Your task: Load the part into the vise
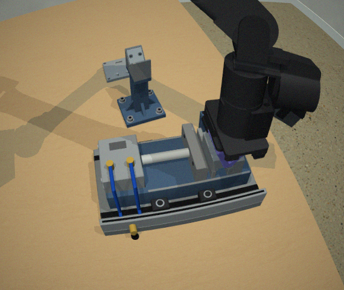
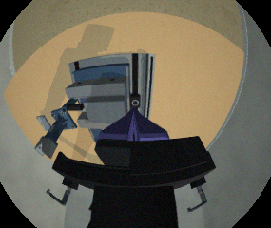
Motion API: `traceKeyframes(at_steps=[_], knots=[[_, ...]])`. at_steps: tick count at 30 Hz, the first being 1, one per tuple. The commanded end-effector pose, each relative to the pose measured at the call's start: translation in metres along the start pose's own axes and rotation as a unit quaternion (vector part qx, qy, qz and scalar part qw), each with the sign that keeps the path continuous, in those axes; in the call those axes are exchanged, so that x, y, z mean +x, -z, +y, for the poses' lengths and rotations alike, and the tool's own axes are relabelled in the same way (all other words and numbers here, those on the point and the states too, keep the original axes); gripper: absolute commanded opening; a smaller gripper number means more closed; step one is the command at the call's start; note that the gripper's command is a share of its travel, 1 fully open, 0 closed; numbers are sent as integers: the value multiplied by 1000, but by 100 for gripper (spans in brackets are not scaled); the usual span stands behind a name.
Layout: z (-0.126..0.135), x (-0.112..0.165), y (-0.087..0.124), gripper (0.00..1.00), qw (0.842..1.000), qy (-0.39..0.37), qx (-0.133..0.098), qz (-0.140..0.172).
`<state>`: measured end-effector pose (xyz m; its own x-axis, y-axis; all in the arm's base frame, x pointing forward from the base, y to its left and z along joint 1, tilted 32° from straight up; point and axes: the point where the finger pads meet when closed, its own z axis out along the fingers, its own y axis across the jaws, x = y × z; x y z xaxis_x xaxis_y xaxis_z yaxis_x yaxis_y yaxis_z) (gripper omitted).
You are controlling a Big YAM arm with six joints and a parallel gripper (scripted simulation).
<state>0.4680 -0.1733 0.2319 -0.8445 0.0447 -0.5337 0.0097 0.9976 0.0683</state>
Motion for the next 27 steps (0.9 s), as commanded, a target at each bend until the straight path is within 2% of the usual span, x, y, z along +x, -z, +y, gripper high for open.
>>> traceKeyframes(at_steps=[1, 27], knots=[[7, -3, -11, 0, 1000, 4, -5, 3], [11, -6, -3, 0, 1000, 6, -2, -5]])
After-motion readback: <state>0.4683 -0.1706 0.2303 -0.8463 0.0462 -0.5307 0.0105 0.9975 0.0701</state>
